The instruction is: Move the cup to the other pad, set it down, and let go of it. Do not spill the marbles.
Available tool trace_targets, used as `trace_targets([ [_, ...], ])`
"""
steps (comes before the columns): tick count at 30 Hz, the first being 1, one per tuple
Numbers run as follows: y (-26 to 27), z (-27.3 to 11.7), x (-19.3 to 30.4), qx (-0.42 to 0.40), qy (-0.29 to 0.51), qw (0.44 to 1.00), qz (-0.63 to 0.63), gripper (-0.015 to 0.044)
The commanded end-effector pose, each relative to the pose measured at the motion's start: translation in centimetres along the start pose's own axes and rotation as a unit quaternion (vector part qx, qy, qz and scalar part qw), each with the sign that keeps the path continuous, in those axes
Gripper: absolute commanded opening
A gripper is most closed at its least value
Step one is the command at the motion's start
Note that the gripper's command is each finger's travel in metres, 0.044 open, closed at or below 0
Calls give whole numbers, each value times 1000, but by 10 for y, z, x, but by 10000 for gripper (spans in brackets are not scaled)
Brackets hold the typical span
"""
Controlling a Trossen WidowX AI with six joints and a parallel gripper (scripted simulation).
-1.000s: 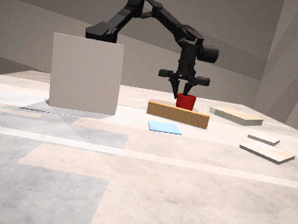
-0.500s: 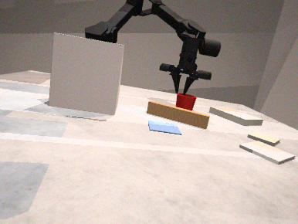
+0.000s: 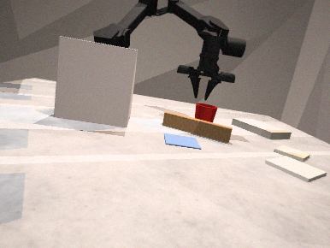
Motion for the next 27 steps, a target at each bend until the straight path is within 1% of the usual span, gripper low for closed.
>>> trace_targets([
  [1,0,1,0,0,0,1000,1,233],
  [9,-1,-7,0,0,1,1000,1,440],
  [21,0,-58,2,2,-1,1000,-2,440],
  [24,0,-64,2,2,-1,1000,-2,440],
  [27,-1,-60,2,2,-3,1000,1,440],
])
Point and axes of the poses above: the point midway between the two fingers, 35 mm back from their tips, its own z axis out along the fingers, its own y axis across the jaws, x = y × z, the point moved 9 cm from there along -z, back along the fingers, and after that the axes turned 15 degrees about -z, right-handed, at the moved point
